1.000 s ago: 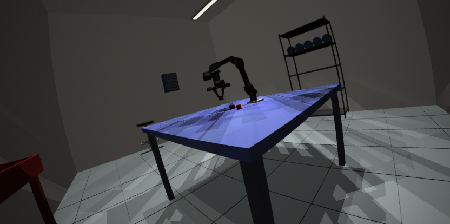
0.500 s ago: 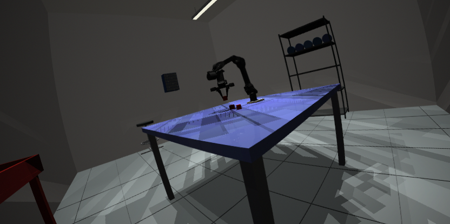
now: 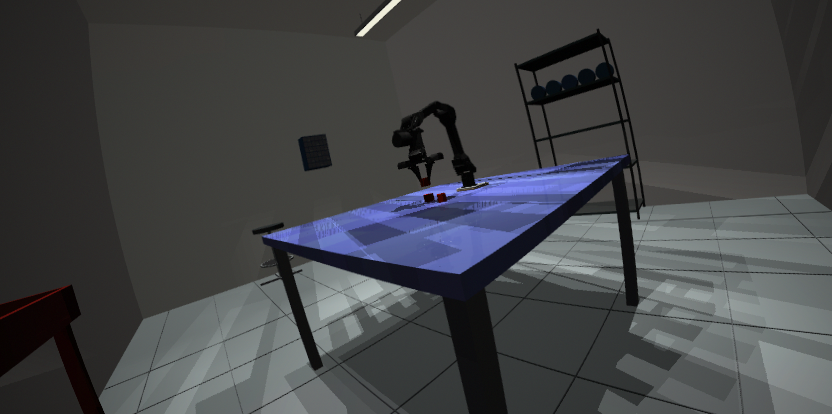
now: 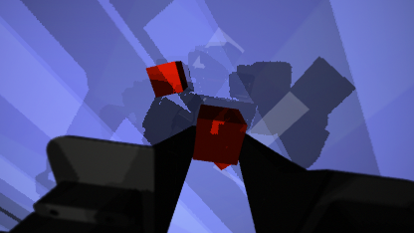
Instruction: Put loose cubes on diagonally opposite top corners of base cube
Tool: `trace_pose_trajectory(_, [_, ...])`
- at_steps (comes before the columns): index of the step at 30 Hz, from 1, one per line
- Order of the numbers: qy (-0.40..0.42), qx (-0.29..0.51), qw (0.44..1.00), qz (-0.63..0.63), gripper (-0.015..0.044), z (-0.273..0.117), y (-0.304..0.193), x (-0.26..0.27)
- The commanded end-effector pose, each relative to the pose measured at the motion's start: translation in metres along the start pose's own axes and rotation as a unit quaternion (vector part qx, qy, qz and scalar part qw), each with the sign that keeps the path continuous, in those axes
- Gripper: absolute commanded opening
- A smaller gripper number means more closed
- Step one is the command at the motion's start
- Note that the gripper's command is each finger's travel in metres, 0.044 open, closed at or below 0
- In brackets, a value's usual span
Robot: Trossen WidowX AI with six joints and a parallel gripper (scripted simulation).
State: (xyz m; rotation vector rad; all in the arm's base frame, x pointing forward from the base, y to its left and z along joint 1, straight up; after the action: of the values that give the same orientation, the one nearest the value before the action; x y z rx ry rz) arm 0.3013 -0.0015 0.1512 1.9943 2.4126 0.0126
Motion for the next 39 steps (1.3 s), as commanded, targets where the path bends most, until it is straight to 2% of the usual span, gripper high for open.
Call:
trace_pose_trajectory(1, [0.000,-0.007,0.999,0.042,0.0105,0.000,-0.001,0.015])
trace_pose_trajectory(20, [0.004,-0.006,0.981,0.196,0.0105,0.011,-0.010,0.068])
trace_pose_trajectory(39, [0.004,-0.006,0.980,0.198,0.0105,0.016,-0.010,0.068])
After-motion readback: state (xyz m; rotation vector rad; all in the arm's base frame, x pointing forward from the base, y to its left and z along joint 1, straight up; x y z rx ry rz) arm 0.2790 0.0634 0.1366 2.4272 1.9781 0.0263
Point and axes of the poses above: the point midway between the two fingers, 35 mm back from their tips, its own z axis out along the fingers, its own x axis across the jaws, y = z × x, the point moved 3 cm from there along -z, back along the fingers, and after that the axes turned 15 degrees about z, right-handed, at the moved point
